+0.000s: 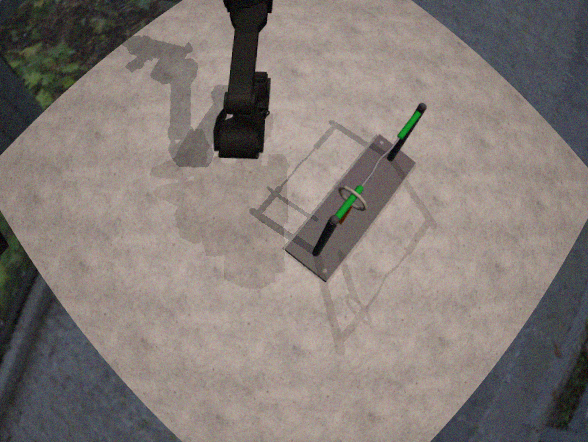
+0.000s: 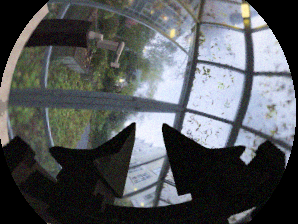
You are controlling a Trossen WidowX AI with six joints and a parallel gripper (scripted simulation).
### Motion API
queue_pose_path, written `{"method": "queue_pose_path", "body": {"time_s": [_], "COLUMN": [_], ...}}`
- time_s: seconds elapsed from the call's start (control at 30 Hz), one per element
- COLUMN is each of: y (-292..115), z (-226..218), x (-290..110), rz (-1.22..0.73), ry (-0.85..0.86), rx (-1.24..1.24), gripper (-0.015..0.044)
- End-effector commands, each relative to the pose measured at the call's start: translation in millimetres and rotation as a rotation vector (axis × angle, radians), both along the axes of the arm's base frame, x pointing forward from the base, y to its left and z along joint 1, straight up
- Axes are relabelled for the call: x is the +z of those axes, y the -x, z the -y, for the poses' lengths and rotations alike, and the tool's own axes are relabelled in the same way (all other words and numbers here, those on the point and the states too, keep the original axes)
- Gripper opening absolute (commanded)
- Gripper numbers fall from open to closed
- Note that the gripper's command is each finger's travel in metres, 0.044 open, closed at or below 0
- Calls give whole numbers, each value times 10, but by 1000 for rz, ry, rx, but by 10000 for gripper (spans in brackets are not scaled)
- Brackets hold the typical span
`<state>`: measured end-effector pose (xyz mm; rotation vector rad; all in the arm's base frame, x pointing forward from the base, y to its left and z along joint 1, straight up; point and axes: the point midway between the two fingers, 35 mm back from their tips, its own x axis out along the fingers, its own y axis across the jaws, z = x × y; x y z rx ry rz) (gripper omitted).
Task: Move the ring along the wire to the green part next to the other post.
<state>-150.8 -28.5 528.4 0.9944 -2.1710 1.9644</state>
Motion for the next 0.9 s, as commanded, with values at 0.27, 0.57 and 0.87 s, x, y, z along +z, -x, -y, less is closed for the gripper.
{"method": "queue_pose_path", "body": {"time_s": [0.27,0.57,0.87], "y": [198,-26,-513], "z": [-1031,-1765,-2369], "x": [-378,-690,-1034], "rz": [98,121,102], "ry": [199,359,533], "rx": [-335,-587,-833], "gripper": [160,160,160]}}
